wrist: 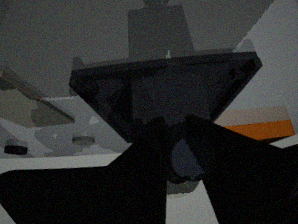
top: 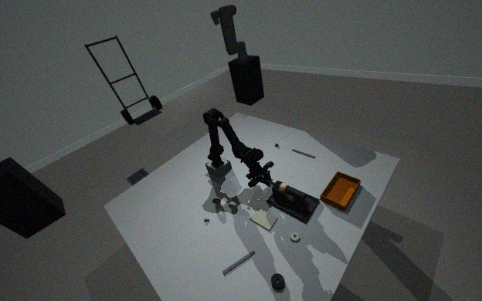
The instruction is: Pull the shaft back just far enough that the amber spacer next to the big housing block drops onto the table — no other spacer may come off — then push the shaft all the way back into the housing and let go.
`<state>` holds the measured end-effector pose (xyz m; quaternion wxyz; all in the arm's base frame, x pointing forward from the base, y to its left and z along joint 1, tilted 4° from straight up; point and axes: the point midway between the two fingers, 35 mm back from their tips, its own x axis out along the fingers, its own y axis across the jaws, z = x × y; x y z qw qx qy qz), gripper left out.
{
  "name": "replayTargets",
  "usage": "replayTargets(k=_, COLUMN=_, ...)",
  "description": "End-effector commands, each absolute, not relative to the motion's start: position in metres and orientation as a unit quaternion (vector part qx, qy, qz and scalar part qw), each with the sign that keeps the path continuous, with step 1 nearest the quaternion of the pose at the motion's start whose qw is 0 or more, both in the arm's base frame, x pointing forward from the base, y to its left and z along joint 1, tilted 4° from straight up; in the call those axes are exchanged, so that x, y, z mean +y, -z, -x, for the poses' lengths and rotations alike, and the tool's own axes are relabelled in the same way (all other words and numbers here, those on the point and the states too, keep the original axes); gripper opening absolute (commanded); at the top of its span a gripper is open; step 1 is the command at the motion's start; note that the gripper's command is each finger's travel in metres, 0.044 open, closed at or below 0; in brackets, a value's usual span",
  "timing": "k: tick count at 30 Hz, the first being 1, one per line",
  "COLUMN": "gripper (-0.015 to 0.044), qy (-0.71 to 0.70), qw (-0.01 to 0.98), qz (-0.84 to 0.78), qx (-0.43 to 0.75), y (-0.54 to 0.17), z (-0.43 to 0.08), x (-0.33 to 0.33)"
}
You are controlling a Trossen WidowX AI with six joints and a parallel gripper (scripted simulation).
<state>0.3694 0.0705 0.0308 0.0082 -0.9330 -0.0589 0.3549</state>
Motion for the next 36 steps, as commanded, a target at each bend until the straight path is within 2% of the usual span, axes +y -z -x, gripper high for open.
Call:
replayTargets(k=1, gripper=0.0000, qy=-0.356, qw=0.008, qz=0.933, qx=-0.059, y=-0.0303, z=-0.3685, x=0.0705)
replayTargets(k=36, gripper=0.0000, qy=-0.356, qw=0.008, qz=0.933, qx=-0.059, y=-0.0300, z=-0.3650, x=0.0701)
